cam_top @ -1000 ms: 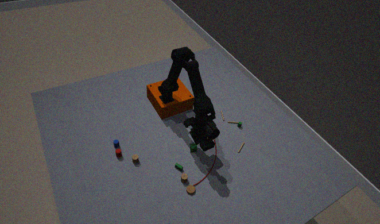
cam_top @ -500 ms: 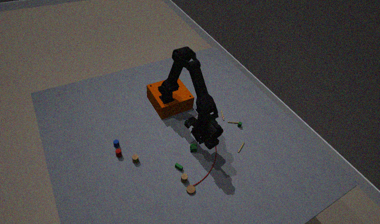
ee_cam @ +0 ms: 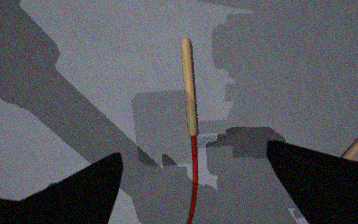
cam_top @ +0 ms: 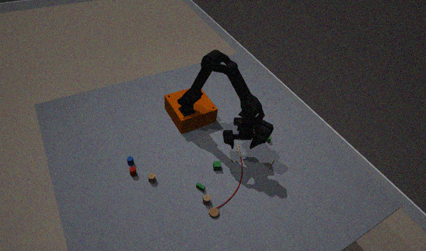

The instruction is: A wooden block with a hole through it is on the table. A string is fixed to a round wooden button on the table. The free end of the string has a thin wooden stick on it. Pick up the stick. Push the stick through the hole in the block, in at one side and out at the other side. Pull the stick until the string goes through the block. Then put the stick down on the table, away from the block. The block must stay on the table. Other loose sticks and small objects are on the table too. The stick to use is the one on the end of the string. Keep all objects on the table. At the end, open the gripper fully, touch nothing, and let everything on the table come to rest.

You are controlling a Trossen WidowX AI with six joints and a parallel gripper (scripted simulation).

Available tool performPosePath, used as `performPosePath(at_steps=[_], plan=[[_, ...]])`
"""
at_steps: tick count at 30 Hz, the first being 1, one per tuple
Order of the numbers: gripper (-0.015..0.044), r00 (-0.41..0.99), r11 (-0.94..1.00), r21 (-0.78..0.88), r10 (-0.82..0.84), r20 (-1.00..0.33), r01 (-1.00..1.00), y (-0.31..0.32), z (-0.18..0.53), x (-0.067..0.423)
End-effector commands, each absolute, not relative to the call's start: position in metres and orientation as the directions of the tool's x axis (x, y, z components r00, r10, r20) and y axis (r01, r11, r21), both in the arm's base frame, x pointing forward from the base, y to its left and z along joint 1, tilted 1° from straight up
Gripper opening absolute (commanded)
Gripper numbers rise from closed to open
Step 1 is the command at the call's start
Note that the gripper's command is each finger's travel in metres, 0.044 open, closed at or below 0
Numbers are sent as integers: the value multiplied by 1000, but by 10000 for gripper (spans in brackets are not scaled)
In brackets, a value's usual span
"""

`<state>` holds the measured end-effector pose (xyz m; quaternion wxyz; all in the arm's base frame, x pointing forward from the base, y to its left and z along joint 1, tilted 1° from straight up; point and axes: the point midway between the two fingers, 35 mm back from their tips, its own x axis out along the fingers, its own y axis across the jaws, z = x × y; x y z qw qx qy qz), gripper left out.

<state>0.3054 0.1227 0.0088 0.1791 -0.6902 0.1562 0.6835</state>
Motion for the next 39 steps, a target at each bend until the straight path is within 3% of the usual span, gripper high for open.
performPosePath(at_steps=[1, 13, 39], plan=[[440, 27, -900, -36, 27, -999, -435, 125, 11, 308], [125, 27, -900, -36, 27, -999, -435, 125, 11, 308], [124, 27, -900, -36, 27, -999, -435, 126, -12, 310]])
